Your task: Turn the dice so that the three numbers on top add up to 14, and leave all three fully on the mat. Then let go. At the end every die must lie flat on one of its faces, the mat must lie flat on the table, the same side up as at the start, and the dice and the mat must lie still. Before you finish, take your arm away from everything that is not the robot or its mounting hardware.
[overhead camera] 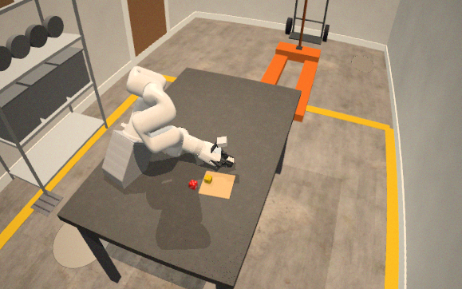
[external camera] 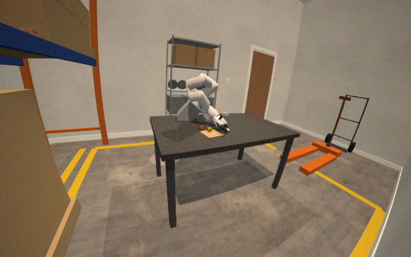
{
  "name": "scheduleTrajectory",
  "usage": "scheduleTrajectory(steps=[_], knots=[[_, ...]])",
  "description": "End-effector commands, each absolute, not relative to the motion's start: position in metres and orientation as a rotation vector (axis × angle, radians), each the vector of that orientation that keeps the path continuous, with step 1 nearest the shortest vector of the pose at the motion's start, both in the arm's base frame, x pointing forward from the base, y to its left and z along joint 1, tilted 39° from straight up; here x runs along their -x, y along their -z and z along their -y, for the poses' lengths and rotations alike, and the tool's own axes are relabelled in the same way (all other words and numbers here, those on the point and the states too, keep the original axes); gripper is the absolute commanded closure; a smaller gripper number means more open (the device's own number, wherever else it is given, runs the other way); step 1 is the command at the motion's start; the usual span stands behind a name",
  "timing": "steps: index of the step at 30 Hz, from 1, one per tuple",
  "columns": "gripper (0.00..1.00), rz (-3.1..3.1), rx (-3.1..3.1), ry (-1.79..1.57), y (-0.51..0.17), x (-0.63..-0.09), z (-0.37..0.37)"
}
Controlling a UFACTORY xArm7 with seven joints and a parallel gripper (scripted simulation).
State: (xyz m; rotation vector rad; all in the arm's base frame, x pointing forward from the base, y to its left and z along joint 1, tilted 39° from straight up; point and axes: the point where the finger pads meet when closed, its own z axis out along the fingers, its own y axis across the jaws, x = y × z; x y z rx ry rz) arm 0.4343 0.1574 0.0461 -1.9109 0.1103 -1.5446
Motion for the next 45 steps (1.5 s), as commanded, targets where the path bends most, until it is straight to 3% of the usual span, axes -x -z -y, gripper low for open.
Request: scheduleTrajectory(steps=[1, 5, 15, 45], knots=[[0.69, -0.111, 1.910, 1.547, -0.0469, -0.4346, -0.1569], [0.69, -0.111, 1.910, 1.547, -0.0469, -0.4346, -0.1569], [0.53, -0.111, 1.910, 1.547, -0.0469, -0.4346, -0.1569], [0.53, -0.111, 1.910, 1.547, -0.0469, -0.4346, -0.1569]])
